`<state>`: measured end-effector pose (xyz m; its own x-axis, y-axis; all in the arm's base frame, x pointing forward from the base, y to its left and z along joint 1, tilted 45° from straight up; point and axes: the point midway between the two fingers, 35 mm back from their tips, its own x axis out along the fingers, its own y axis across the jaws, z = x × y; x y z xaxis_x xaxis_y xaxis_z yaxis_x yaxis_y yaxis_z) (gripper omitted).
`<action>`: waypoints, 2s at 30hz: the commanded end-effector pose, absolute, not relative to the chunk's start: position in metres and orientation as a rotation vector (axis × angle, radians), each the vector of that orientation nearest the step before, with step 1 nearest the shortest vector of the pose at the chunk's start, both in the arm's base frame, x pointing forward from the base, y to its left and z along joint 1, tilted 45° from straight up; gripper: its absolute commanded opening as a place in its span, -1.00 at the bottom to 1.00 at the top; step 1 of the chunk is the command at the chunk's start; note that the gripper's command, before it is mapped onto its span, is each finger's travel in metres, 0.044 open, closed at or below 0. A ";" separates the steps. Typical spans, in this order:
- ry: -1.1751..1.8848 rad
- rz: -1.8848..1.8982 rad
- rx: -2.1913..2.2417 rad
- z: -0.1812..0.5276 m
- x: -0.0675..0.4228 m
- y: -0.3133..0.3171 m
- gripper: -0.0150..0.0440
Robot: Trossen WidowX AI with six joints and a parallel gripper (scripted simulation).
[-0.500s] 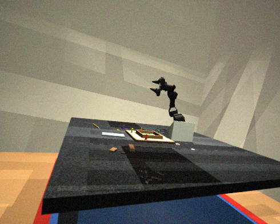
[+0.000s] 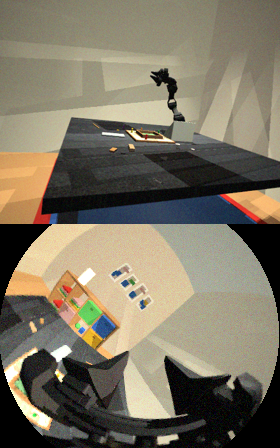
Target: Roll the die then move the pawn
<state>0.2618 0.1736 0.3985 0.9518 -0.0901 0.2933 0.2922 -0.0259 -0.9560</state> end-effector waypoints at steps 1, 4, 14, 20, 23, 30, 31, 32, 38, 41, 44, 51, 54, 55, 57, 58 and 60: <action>-0.166 -0.109 -1.463 0.356 0.293 0.228 0.44; -0.133 -0.003 -1.406 0.327 0.307 0.253 0.44; 0.133 0.289 -1.129 0.207 0.335 0.315 0.44; 0.381 0.361 -0.944 0.128 0.335 0.329 0.44; 0.520 0.359 -0.850 0.088 0.331 0.330 0.44; 0.857 0.239 -0.624 0.001 0.310 0.315 0.44; 0.904 0.208 -0.593 -0.011 0.306 0.312 0.44; 0.949 0.173 -0.562 -0.022 0.302 0.308 0.44; 1.182 -0.108 -0.399 -0.081 0.270 0.276 0.44; 1.265 -0.295 -0.331 -0.104 0.251 0.255 0.44; 1.315 -0.510 -0.271 -0.123 0.231 0.233 0.44; 1.293 -0.959 -0.192 -0.150 0.201 0.197 0.44; 1.293 -0.959 -0.192 -0.150 0.201 0.197 0.44; 1.293 -0.959 -0.192 -0.150 0.201 0.197 0.44; 1.293 -0.959 -0.192 -0.150 0.200 0.197 0.44; 1.293 -0.959 -0.192 -0.150 0.200 0.197 0.44; 1.293 -0.959 -0.192 -0.150 0.200 0.197 0.44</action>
<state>0.1980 0.1923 -0.1524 -0.0341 -0.6969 -0.7163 0.4665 0.6228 -0.6281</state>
